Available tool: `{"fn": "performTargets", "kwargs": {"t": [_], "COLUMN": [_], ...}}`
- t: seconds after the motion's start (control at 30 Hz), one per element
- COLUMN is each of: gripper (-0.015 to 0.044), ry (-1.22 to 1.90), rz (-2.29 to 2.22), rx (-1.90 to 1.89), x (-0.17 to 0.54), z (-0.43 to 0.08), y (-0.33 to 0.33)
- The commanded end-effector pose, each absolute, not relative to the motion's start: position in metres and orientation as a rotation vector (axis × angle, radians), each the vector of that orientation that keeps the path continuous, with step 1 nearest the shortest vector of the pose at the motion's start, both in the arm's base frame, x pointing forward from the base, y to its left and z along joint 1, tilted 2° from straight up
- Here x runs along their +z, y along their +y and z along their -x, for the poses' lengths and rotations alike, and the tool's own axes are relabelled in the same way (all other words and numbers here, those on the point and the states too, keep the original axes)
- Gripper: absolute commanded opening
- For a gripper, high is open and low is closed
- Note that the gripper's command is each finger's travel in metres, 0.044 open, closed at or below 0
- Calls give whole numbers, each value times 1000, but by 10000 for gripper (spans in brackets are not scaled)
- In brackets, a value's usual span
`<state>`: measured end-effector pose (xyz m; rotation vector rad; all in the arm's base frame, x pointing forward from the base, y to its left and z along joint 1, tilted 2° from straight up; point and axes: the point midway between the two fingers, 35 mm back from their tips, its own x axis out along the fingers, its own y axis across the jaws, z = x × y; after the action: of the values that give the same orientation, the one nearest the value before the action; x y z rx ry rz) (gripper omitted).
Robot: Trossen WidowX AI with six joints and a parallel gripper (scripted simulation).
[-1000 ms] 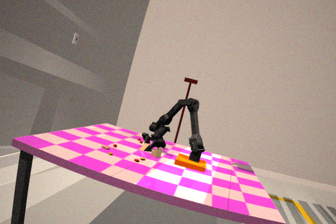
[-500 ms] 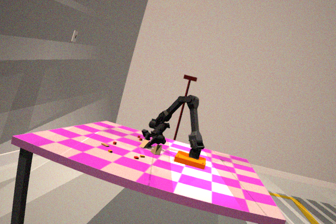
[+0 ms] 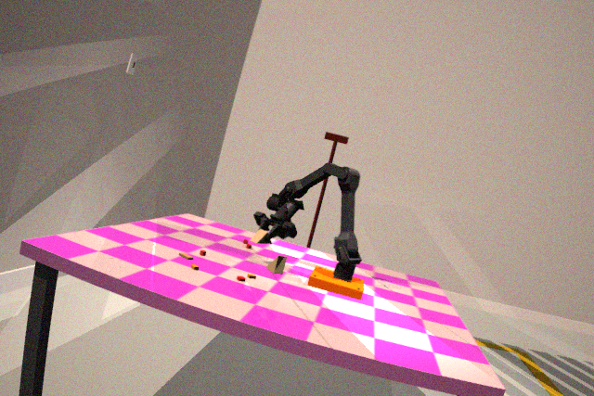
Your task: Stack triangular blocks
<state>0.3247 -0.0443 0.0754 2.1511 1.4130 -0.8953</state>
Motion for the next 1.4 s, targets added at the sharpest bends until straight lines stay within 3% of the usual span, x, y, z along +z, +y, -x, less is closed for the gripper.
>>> {"fn": "performTargets", "kwargs": {"t": [0.0,0.3,1.37], "gripper": [0,0,0], "ry": [1407,1413,1485], "rz": [-2147,-2103,-1099], "rx": [-886,-853,-161], "x": [96,99,95], "z": [-324,-323,-324], "y": [-44,-43,-35]}}
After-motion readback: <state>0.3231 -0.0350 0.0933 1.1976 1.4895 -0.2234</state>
